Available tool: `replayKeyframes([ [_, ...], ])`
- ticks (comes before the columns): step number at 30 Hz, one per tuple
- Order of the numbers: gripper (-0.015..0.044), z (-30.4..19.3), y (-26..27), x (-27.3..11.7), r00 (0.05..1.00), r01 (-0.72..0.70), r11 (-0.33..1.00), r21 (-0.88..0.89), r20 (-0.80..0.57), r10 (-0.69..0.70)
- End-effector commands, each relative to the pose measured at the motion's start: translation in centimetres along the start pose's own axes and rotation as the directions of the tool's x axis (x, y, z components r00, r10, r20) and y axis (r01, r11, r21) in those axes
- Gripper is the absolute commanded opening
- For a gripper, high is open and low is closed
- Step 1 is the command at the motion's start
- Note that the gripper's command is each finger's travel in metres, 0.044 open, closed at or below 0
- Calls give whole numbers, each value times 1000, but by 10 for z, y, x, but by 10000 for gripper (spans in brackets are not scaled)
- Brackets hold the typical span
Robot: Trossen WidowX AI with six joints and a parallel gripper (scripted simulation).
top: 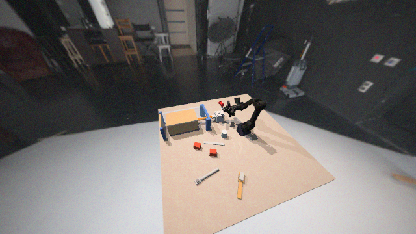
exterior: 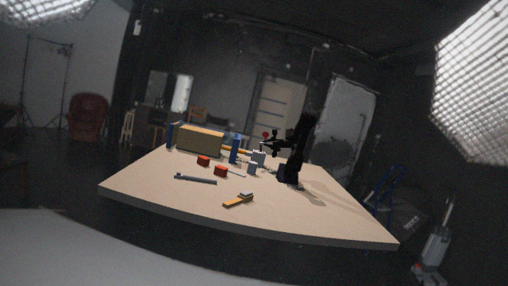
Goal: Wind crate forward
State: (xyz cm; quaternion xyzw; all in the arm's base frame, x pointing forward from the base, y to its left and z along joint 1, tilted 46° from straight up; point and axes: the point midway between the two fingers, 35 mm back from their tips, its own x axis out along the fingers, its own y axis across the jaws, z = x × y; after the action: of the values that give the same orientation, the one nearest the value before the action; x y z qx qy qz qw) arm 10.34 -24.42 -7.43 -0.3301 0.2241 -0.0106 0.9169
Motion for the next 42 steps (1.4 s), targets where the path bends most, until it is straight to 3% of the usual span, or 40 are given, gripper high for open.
replayKeyframes([
  [1, 0, 1, 0, -1, 998, 63, 998, 8, 8, -63],
  [11, 0, 1, 0, -1, 977, 215, 977, 11, 12, -215],
  [23, 0, -3, 0, -6, 977, 214, 977, 5, 9, -214],
  [42, 0, -75, -14, 4, 977, 215, 977, 0, 8, -215],
])
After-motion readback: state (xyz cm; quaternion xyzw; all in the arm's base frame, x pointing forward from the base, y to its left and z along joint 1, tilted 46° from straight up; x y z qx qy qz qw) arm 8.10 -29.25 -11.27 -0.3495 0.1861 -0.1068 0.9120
